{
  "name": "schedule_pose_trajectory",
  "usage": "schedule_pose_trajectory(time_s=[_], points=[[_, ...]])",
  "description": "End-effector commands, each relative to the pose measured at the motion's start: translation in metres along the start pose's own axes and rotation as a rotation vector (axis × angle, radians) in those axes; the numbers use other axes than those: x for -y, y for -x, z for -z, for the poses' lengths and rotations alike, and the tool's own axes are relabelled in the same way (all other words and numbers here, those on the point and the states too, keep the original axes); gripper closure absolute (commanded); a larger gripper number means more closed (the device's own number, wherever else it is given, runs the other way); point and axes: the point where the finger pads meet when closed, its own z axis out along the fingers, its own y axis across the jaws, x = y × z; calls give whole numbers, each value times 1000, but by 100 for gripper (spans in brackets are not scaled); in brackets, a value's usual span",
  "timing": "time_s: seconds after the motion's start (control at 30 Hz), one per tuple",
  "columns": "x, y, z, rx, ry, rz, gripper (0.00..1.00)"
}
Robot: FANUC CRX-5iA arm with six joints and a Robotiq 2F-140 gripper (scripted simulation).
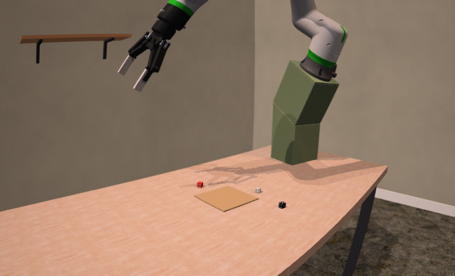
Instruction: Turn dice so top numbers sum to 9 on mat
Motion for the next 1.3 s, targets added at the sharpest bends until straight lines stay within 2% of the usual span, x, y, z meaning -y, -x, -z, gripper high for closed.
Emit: schedule_pose_trajectory(time_s=[0.0, 0.57, 0.6, 0.63, 0.7, 0.73, 0.77, 0.87, 0.9, 0.97, 1.1, 1.13, 1.23, 1.27], points=[[0, 0, 0, 0, 0, 0, 0], [1, 3, -1, 5, -3, 0, 0], [11, 19, -9, 38, -25, -1, 0], [32, 51, -23, 103, -71, -4, 0], [32, 51, -23, 103, -71, -4, 0], [50, 78, -31, 179, -127, -6, 0], [56, 87, -34, 193, -138, -7, 0], [62, 97, -38, 193, -138, -7, 0], [83, 127, -43, 280, -208, -11, 0], [96, 145, -48, 289, -215, -12, 0], [96, 146, -48, 289, -215, -12, 0], [127, 188, -53, 372, -287, -17, 0], [127, 188, -53, 372, -287, -17, 0], [150, 218, -53, 429, -340, -21, 0]])
